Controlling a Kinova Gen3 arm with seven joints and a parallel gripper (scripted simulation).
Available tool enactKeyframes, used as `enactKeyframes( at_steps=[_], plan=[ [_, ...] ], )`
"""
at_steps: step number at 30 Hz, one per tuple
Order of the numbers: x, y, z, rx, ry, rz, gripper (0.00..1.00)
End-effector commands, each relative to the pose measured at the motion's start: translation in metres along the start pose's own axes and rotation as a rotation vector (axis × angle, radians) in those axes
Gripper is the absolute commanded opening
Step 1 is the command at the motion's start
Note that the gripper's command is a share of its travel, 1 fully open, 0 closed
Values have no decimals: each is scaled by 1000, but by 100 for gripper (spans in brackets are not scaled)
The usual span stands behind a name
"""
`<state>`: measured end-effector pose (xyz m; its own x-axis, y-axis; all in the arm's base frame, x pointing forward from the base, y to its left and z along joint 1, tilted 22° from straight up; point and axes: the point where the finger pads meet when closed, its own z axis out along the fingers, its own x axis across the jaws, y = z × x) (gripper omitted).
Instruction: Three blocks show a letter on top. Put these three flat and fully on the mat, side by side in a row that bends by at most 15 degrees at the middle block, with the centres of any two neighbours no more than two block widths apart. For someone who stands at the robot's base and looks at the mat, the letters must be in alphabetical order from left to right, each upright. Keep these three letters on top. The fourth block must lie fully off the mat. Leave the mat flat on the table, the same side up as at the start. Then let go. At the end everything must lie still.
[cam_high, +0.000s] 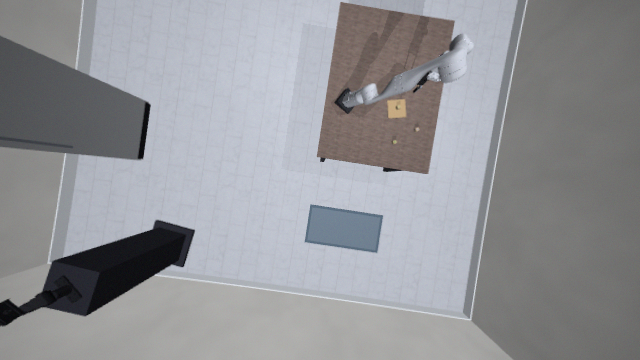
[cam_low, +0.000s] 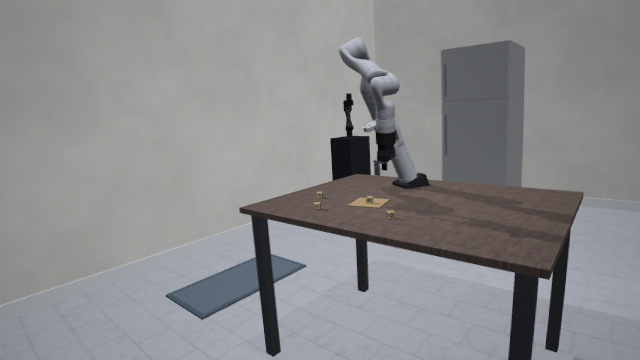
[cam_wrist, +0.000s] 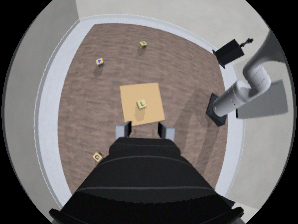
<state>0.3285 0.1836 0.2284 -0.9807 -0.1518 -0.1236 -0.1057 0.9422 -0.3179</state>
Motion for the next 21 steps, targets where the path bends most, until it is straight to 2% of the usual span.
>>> enactKeyframes(
  at_steps=[1, 17, 19, 21],
  plan=[
    [0, 0, -1, -1, -1, 0, 100],
    [0, 0, -1, -1, -1, 0, 100],
    [-8, 7, -1, -8, -17, -13, 100],
    [-27, 28, 1, -25, -50, -45, 100]
  ],
)
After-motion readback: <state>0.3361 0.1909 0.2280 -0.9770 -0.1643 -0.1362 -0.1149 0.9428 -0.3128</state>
